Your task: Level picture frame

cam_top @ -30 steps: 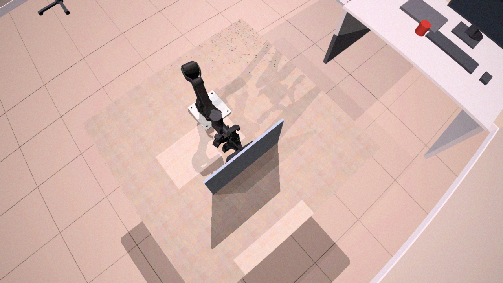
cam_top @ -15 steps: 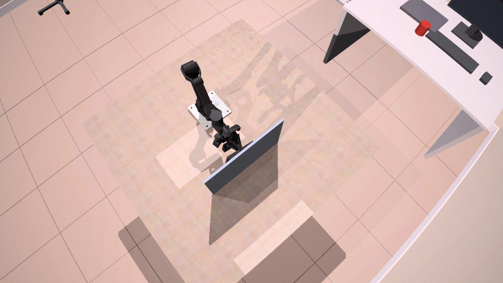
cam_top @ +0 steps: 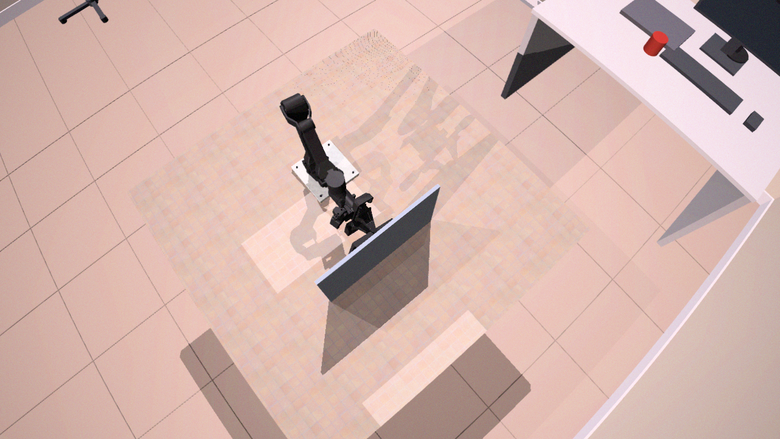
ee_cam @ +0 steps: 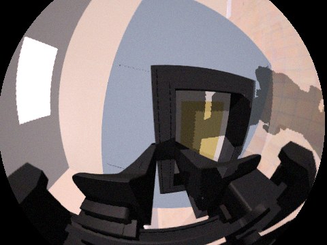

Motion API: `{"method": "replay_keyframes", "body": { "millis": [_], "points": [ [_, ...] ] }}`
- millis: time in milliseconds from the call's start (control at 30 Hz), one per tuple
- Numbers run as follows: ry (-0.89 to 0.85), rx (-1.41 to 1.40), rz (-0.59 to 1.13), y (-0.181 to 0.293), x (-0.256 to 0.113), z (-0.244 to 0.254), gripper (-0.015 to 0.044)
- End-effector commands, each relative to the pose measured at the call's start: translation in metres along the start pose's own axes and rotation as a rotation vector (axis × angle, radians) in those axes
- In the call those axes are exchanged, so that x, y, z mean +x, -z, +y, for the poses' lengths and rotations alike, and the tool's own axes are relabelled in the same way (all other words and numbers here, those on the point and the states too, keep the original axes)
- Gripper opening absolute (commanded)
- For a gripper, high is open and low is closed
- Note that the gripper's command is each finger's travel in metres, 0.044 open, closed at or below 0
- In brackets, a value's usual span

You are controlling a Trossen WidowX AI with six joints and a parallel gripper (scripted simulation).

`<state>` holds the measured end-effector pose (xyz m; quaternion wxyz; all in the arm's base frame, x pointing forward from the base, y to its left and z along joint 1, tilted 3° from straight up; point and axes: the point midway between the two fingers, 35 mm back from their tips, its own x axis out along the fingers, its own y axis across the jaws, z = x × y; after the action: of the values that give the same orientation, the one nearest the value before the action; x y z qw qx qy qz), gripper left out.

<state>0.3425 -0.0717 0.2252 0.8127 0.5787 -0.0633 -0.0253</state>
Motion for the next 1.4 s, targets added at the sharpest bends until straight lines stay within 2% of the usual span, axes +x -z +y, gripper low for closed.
{"method": "replay_keyframes", "body": {
  "millis": [0,1367],
  "points": [
    [-0.009,-0.005,0.0,-0.0003,-0.0001,0.0038,0.0],
    [-0.009,-0.004,0.0,-0.0003,-0.0001,0.0088,0.0]
  ]
}}
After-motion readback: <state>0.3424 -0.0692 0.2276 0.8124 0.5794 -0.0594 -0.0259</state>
